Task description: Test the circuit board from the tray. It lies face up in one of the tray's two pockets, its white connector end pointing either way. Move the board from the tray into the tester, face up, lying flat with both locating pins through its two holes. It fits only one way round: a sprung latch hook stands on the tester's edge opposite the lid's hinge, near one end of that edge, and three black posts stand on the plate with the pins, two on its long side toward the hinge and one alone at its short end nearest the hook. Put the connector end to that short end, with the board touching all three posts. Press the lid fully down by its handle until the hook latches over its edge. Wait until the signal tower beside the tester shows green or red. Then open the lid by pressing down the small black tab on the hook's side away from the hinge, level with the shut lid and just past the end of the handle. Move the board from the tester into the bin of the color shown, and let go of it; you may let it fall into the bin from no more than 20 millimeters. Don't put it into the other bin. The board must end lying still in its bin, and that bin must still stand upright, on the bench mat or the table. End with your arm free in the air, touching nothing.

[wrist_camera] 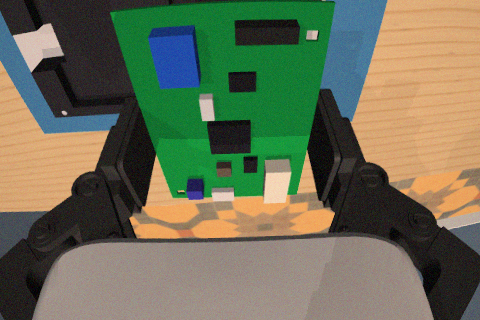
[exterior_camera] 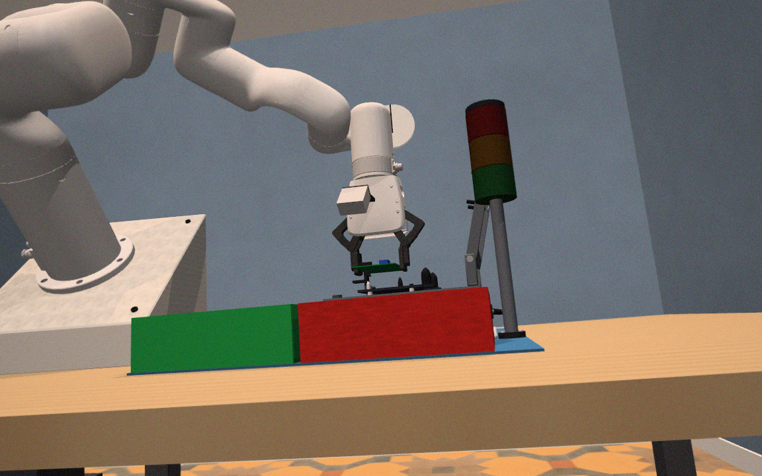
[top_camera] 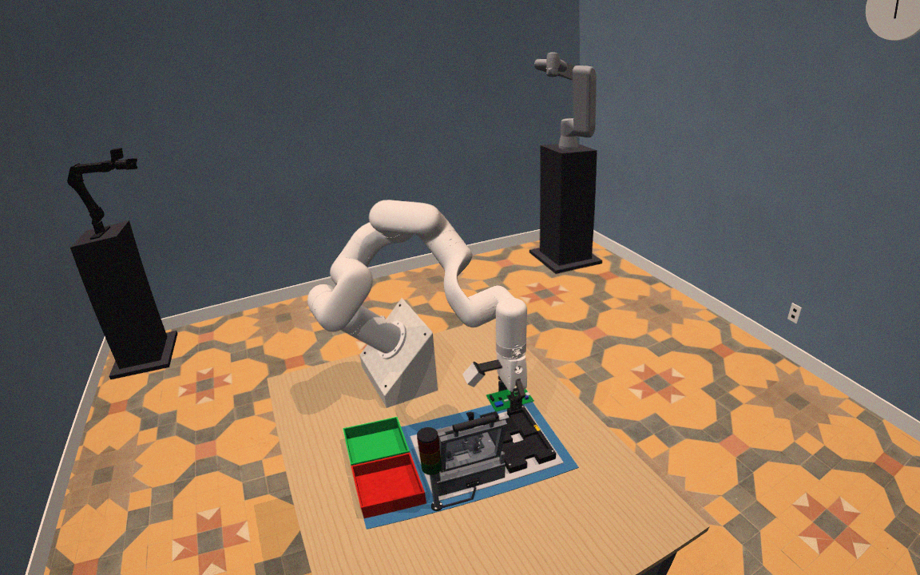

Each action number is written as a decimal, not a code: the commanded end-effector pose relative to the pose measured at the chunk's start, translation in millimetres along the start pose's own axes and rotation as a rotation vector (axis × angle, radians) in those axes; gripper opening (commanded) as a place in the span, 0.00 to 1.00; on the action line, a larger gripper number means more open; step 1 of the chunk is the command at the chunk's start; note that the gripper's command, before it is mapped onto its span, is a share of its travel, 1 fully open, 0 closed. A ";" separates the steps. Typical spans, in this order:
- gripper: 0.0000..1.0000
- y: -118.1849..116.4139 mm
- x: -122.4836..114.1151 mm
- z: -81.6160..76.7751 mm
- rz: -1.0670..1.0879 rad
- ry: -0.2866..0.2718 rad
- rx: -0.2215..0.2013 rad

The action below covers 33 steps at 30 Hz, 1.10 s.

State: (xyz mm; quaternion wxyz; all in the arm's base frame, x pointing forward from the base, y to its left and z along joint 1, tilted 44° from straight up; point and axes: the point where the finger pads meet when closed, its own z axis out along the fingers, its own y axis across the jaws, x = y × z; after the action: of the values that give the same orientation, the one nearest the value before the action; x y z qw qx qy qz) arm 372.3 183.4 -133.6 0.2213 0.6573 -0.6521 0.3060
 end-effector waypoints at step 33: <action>0.79 -17.2 45.7 -5.5 0.000 -0.004 0.003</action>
State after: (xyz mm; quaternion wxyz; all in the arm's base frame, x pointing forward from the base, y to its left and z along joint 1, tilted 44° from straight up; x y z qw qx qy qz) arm 382.5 160.9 -107.0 0.2215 0.6572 -0.6522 0.3059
